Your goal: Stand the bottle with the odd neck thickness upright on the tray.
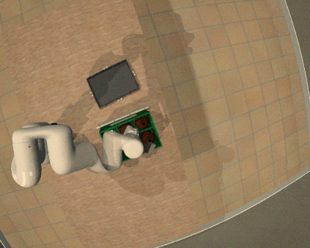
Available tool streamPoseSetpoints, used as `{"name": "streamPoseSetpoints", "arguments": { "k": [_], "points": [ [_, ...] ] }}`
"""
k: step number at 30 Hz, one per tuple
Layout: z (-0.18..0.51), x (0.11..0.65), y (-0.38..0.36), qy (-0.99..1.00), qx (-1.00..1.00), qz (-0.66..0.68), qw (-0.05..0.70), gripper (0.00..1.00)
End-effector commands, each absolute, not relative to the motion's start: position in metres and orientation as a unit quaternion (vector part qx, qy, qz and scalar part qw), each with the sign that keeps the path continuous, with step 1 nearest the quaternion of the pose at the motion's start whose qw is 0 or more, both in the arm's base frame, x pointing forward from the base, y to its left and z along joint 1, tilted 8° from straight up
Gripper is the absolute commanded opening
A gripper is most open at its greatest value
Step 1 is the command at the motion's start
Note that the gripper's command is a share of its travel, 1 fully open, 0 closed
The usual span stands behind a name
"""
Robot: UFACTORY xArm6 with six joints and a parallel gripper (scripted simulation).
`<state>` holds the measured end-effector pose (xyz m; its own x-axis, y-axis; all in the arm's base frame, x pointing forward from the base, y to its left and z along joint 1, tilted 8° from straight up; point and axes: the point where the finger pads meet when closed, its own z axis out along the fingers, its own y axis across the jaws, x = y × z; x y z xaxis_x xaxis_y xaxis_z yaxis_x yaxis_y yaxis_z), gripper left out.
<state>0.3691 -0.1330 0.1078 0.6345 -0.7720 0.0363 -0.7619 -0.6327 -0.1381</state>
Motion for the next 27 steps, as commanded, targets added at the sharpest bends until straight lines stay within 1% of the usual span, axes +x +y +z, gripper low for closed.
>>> {"name": "streamPoseSetpoints", "arguments": {
  "k": [1,16,19,27],
  "points": [
    [0.109,0.370,-0.134,0.425,-0.902,-0.048,0.055,0.00],
    [0.109,0.371,-0.134,0.425,-0.902,-0.048,0.055,0.00],
    [0.114,0.398,-0.161,0.425,-0.902,-0.048,0.055,0.00],
    [0.116,0.426,-0.195,0.425,-0.902,-0.048,0.055,0.00]
  ]
}}
